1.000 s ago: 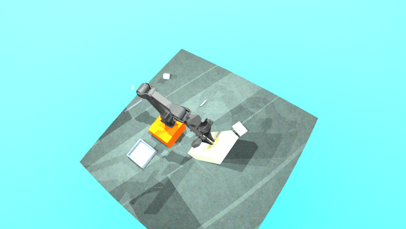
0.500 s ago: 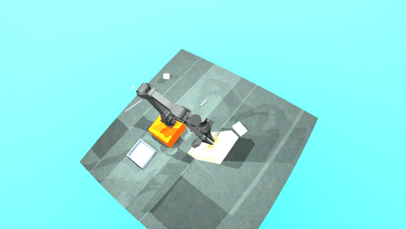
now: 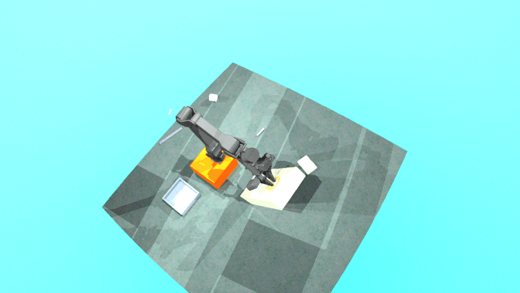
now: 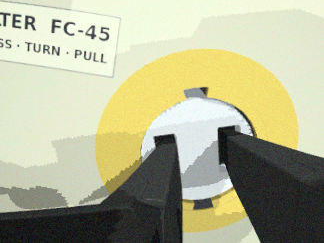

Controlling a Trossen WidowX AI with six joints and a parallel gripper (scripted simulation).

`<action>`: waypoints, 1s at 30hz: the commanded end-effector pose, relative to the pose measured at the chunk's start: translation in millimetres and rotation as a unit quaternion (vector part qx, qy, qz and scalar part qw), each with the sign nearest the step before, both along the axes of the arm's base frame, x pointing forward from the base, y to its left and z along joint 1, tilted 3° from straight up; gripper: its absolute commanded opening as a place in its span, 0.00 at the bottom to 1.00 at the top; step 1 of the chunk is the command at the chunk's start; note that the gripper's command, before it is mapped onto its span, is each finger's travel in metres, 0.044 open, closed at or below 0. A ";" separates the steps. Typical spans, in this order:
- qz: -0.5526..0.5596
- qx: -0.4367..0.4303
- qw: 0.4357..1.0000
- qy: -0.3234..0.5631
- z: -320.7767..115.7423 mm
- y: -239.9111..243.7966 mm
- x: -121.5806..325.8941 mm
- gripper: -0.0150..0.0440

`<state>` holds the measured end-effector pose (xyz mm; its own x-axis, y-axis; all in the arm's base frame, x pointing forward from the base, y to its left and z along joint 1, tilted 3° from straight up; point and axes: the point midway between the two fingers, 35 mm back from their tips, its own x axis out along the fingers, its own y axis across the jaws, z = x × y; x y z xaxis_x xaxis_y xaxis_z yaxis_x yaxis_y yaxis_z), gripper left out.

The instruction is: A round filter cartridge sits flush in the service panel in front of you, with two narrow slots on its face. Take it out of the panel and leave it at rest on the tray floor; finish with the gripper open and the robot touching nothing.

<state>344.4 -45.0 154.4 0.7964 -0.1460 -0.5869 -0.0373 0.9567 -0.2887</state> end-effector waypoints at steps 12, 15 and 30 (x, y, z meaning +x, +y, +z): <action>0.003 0.000 1.000 0.001 -3.8 -0.2 5.0 0.41; 0.003 0.000 1.000 0.001 -4.4 -0.4 5.8 0.41; 0.000 0.000 1.000 0.001 -3.4 -0.6 3.3 0.25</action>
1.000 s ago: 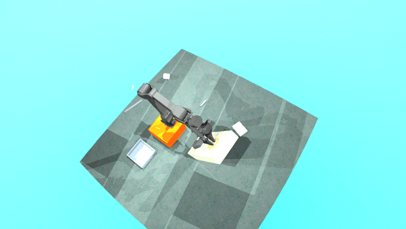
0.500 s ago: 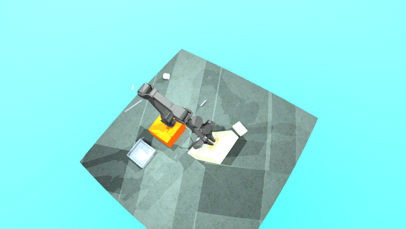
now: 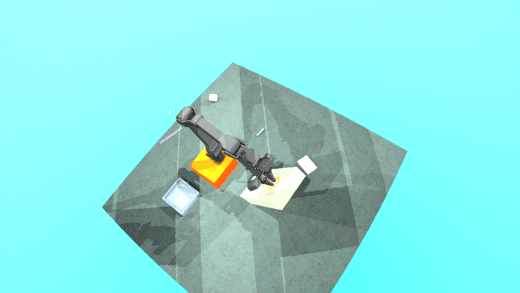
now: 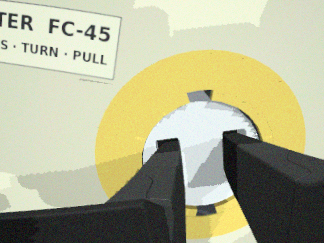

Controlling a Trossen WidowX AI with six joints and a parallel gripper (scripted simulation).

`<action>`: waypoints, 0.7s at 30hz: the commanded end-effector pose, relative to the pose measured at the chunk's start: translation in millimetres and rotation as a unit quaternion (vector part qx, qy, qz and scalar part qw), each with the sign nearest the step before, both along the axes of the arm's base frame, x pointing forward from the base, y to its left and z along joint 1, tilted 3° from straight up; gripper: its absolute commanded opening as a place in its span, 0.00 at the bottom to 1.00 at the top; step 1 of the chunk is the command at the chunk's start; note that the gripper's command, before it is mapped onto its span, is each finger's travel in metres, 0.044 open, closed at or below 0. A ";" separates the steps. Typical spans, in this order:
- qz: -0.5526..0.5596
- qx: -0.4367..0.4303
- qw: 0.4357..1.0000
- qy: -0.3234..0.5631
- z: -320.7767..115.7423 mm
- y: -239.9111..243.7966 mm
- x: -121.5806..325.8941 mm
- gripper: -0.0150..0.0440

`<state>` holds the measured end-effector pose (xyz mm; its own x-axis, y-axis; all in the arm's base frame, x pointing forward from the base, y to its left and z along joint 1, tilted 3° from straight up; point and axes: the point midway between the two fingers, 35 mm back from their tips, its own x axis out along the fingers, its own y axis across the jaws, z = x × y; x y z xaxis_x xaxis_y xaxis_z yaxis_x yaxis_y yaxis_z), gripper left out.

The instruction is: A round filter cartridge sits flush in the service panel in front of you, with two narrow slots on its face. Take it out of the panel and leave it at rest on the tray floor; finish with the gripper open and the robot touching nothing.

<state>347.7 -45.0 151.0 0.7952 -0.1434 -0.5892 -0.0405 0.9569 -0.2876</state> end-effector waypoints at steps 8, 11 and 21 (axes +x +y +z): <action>0.049 -0.066 0.997 0.011 -1.0 -0.5 2.4 0.25; 0.079 -0.106 0.991 0.019 -1.2 -0.5 2.8 0.25; 0.179 -0.240 0.953 0.043 -1.4 -0.5 3.1 0.25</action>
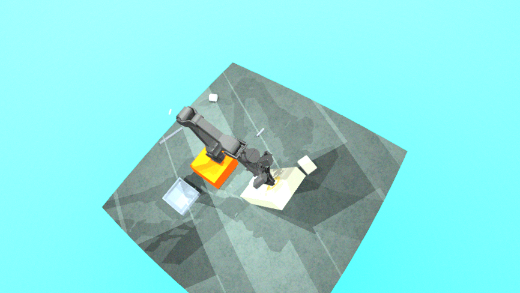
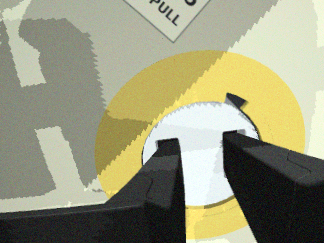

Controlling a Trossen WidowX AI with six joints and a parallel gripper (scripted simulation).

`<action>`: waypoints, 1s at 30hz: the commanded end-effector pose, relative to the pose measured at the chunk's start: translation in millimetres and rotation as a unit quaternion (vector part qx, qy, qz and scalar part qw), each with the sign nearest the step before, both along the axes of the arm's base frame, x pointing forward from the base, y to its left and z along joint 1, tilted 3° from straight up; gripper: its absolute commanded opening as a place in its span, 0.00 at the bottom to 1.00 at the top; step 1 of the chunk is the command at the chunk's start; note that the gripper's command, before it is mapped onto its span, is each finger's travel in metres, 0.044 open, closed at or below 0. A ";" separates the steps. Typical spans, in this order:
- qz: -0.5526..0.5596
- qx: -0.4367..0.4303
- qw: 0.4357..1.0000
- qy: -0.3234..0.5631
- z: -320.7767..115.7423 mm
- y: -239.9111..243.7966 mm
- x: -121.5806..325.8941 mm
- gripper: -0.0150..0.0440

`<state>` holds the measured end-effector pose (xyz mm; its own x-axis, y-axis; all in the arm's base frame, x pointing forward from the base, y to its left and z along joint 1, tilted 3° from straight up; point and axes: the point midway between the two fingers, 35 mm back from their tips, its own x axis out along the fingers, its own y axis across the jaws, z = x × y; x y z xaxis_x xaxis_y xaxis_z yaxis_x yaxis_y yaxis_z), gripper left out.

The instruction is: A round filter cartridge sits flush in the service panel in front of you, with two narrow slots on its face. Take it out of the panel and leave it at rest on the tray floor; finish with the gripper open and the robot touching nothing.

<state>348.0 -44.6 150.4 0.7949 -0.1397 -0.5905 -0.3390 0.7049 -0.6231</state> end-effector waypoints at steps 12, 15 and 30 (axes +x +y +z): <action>0.149 -0.202 0.967 0.035 -0.9 -0.9 2.9 0.25; 0.178 -0.242 0.953 0.042 -0.9 -0.9 2.9 0.25; 0.316 -0.428 0.843 0.075 -0.9 -0.9 2.9 0.25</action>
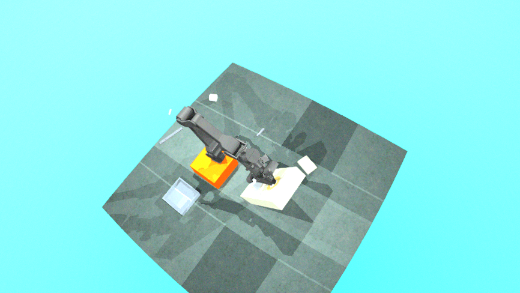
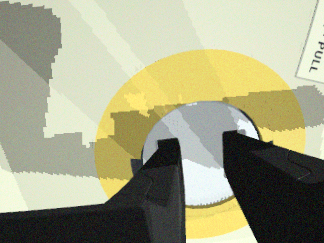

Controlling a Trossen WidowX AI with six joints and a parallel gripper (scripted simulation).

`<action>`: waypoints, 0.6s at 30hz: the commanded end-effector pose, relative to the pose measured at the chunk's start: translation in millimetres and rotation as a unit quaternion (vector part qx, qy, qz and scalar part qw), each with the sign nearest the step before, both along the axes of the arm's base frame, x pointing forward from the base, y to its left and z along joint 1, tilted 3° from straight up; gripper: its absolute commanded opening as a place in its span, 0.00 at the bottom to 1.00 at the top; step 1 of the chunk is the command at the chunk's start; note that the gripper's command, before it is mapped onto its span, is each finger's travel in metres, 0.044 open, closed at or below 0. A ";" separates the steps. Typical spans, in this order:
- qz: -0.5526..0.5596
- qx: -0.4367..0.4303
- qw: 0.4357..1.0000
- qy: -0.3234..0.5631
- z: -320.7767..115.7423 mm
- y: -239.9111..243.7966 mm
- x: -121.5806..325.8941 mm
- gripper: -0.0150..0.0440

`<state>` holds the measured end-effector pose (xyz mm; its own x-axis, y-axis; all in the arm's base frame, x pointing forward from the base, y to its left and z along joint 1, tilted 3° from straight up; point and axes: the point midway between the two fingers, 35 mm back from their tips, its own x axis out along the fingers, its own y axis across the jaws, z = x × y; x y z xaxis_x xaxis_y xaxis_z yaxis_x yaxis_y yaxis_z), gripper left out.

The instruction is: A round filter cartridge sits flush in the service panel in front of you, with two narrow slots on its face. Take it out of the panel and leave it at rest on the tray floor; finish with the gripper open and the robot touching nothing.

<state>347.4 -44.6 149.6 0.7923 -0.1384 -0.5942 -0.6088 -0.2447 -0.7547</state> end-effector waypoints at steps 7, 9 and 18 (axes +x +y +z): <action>0.020 -0.029 0.999 0.002 3.7 -0.1 -0.2 0.25; 0.018 -0.027 0.999 0.002 8.9 1.1 -5.7 0.25; 0.011 -0.017 1.000 0.001 31.0 6.4 -34.1 0.25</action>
<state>321.1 -39.6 169.8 0.7865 -0.1383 -0.6019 -0.6130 -0.2932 -0.7336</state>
